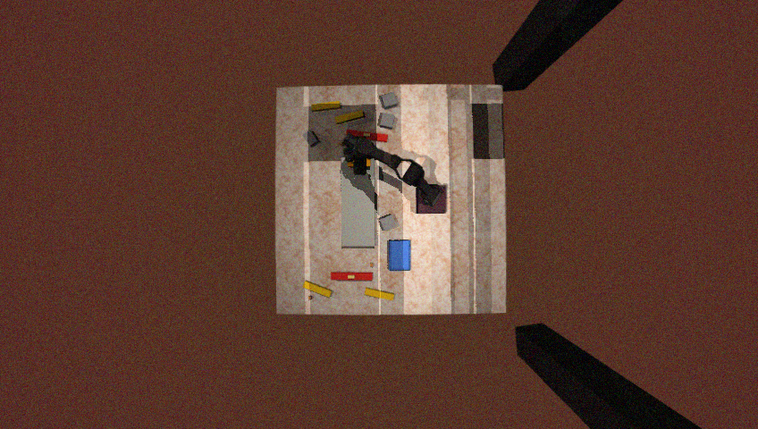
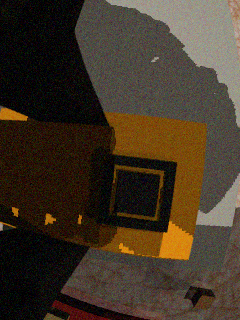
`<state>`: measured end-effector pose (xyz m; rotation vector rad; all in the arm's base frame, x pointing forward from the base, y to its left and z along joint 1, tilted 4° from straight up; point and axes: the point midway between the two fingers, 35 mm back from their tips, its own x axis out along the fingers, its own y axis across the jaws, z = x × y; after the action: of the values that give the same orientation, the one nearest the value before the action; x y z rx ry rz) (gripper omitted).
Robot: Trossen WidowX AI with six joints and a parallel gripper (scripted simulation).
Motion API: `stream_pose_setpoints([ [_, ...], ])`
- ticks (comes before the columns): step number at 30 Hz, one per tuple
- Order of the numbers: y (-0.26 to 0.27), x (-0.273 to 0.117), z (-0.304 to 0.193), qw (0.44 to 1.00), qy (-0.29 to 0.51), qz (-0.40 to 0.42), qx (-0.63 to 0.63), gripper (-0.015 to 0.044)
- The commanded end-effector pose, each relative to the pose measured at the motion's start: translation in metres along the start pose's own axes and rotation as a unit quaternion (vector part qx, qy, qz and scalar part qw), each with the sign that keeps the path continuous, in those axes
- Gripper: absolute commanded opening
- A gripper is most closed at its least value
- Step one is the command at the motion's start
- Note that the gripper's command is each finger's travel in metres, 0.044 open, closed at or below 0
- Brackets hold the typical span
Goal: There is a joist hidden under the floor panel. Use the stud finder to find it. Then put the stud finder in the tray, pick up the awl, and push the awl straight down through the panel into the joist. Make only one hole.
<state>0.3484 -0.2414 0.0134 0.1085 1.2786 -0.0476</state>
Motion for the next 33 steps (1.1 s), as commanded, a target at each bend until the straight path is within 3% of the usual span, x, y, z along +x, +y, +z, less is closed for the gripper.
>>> stream_pose_setpoints([
  [1, 0.000, 0.005, -0.001, 1.000, -0.001, 0.001, 0.000, 0.0000],
  [33, 0.024, 0.021, -0.006, 1.000, -0.001, 0.002, 0.000, 0.0000],
])
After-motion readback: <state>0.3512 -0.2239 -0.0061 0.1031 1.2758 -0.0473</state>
